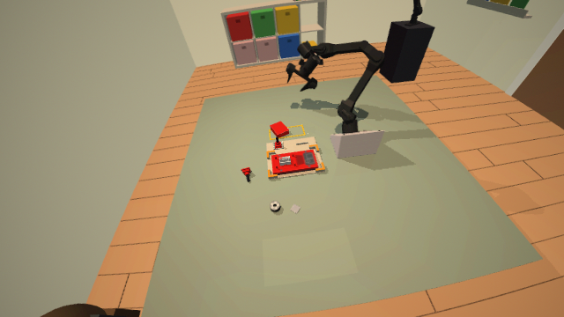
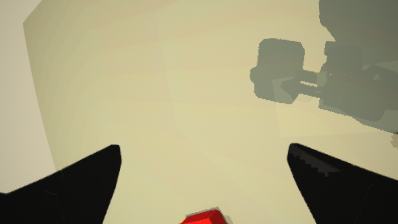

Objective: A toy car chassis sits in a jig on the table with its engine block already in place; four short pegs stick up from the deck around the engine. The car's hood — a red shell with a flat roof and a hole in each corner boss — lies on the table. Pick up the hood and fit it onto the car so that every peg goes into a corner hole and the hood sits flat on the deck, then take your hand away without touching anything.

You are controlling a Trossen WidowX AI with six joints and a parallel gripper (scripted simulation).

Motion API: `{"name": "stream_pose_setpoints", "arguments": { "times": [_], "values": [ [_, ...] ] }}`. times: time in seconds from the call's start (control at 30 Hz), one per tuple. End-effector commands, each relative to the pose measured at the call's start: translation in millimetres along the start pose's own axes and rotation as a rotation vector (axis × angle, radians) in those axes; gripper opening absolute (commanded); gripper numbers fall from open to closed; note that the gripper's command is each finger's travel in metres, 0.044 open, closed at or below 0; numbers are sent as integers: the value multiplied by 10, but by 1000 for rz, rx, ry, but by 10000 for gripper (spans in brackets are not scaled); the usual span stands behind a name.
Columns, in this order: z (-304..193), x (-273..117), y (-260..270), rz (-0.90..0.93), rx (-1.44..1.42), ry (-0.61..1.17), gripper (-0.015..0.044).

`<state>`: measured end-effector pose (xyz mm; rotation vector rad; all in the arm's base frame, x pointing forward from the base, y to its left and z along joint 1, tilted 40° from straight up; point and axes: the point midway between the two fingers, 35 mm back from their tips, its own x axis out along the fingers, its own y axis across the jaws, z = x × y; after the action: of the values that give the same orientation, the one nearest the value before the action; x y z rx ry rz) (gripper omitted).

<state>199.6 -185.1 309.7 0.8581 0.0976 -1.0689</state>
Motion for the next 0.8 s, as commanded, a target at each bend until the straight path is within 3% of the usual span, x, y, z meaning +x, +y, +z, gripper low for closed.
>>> {"name": "stream_pose_setpoints", "arguments": {
  "times": [0.0,0.4,0.77],
  "values": [
    [-261,209,85,-91,-45,92,440],
    [-1145,628,318,-305,-233,252,440],
    [-1913,775,368,-502,-499,302,440]
  ]
}}
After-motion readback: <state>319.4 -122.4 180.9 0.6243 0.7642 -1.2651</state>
